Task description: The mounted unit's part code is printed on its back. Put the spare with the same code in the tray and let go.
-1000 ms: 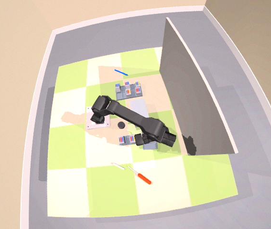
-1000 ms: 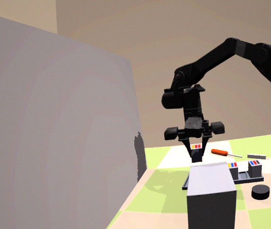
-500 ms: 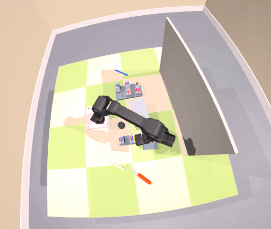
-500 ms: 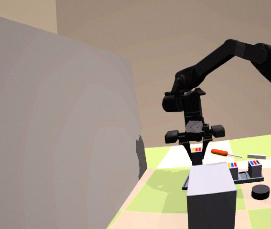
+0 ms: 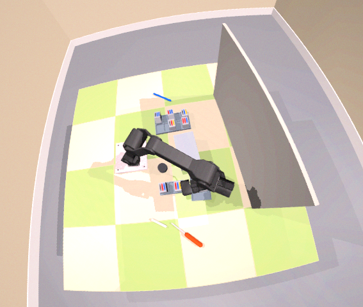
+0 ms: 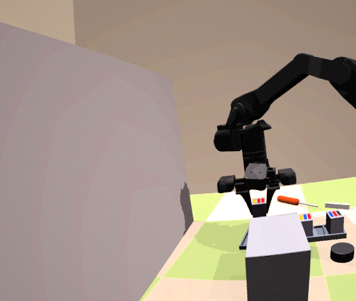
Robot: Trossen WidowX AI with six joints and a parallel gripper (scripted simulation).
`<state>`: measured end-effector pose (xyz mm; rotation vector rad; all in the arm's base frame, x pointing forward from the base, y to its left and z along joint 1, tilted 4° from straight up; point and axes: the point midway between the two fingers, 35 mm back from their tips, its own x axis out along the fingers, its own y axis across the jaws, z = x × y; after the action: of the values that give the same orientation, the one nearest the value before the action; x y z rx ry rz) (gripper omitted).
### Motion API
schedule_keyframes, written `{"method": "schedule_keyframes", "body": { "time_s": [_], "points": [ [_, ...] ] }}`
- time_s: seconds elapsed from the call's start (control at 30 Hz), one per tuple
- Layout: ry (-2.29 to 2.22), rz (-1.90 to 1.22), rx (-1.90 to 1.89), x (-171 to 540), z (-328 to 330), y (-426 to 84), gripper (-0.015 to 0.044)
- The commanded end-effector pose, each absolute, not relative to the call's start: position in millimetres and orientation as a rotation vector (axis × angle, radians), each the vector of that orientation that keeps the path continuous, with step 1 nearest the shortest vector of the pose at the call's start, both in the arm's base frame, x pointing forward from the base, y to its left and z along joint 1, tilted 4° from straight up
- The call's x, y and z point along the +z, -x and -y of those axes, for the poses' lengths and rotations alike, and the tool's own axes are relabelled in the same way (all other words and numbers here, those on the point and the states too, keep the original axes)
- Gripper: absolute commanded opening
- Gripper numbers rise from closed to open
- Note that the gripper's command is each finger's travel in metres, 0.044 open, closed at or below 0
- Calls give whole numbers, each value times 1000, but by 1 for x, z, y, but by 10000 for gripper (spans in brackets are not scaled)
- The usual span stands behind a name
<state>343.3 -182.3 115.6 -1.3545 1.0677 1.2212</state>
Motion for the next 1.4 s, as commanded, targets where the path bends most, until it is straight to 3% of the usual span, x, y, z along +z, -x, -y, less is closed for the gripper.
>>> {"method": "schedule_keyframes", "body": {
  "time_s": [0.0,1.37],
  "points": [
    [1349,-1069,1223,112,181,-343,0],
    [1345,-1070,1228,83,179,-341,0]
  ]
}}
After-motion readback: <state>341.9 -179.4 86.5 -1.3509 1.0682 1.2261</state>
